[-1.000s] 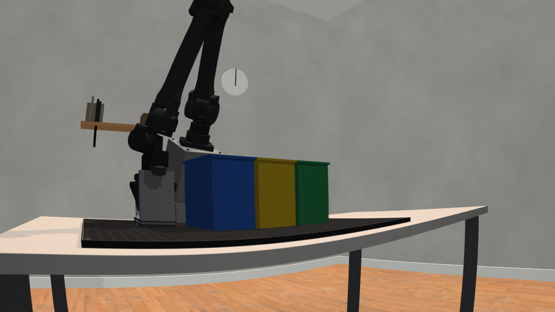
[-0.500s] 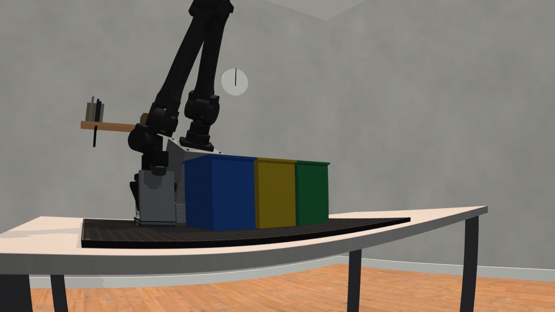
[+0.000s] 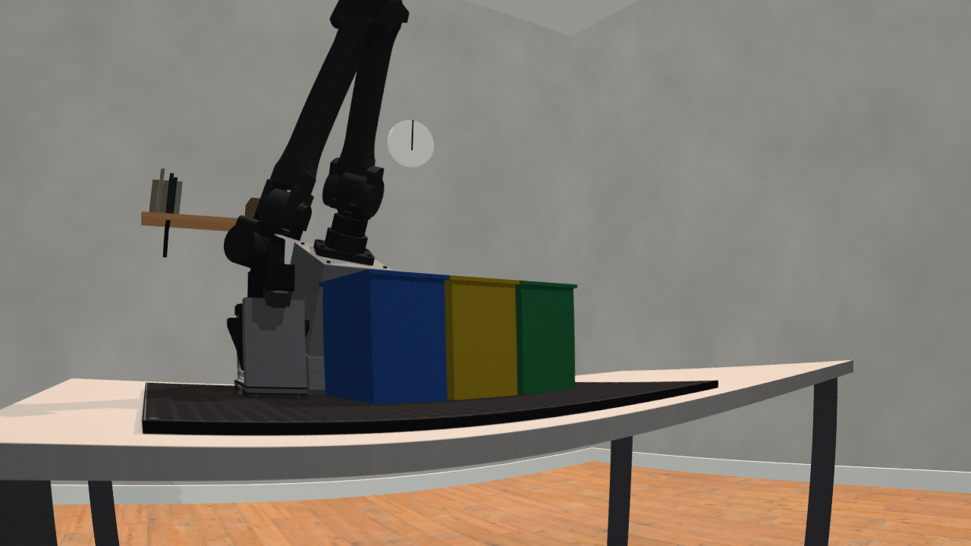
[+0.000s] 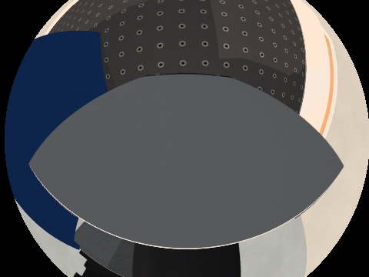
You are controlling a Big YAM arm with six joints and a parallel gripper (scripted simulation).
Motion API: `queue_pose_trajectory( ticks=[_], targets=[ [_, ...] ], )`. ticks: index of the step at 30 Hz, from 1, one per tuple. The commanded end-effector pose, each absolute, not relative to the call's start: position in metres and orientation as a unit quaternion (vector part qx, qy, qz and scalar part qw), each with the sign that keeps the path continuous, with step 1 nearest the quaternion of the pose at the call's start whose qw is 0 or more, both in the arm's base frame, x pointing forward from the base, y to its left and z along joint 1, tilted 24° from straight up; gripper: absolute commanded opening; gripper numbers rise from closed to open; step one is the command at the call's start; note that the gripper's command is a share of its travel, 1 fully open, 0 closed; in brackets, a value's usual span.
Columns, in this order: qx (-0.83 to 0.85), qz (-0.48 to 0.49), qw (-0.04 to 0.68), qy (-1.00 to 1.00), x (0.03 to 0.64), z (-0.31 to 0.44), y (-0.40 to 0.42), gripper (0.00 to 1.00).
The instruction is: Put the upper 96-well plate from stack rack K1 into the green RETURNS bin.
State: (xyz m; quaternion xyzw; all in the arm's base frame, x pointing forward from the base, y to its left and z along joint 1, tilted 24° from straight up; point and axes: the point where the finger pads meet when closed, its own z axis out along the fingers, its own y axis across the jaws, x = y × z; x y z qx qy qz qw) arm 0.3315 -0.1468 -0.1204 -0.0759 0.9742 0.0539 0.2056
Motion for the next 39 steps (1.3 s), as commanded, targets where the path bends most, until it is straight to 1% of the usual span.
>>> queue_pose_trajectory(
  ticks=[1,10,12,39],
  targets=[
    [-0.065,0.059,0.195,0.977,0.330,-0.128,-0.146,0.00],
    [-0.060,0.061,0.190,0.978,0.324,-0.127,-0.146,0.00],
    [-0.058,0.052,0.202,0.976,0.326,-0.114,-0.153,0.00],
    [-0.069,0.052,0.202,0.976,0.310,-0.080,-0.156,0.00]
  ],
)
